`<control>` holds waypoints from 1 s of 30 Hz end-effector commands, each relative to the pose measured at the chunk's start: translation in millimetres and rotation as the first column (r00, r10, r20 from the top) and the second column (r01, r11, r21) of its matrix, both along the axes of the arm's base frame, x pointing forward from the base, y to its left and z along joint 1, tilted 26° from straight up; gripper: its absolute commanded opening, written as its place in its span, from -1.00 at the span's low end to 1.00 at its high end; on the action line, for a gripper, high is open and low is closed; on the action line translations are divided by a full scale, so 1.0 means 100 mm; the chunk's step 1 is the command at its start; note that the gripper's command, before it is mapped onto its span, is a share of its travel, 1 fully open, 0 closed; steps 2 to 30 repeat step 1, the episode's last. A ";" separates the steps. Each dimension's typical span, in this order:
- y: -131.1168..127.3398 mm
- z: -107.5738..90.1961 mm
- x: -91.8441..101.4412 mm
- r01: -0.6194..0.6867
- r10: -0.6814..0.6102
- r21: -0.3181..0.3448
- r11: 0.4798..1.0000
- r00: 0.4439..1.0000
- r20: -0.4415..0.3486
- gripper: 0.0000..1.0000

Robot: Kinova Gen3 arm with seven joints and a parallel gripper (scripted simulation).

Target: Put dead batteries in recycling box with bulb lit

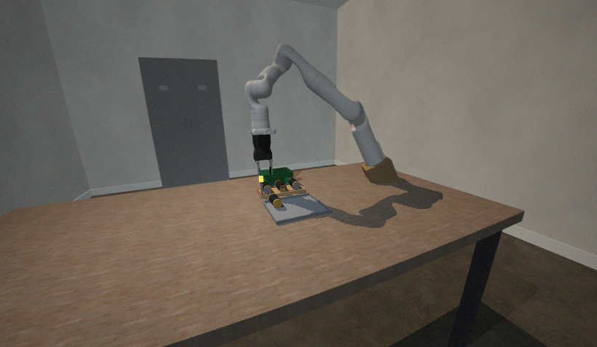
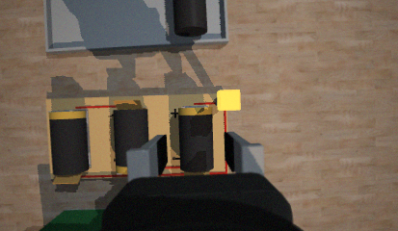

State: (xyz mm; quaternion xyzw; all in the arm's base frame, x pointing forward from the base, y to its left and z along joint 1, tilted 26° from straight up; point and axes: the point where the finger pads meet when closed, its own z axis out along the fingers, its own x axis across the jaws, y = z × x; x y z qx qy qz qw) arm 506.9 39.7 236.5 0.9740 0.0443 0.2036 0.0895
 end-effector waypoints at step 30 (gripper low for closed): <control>0.00 0.01 0.00 0.000 0.000 0.000 1.000 1.000 0.002 0.81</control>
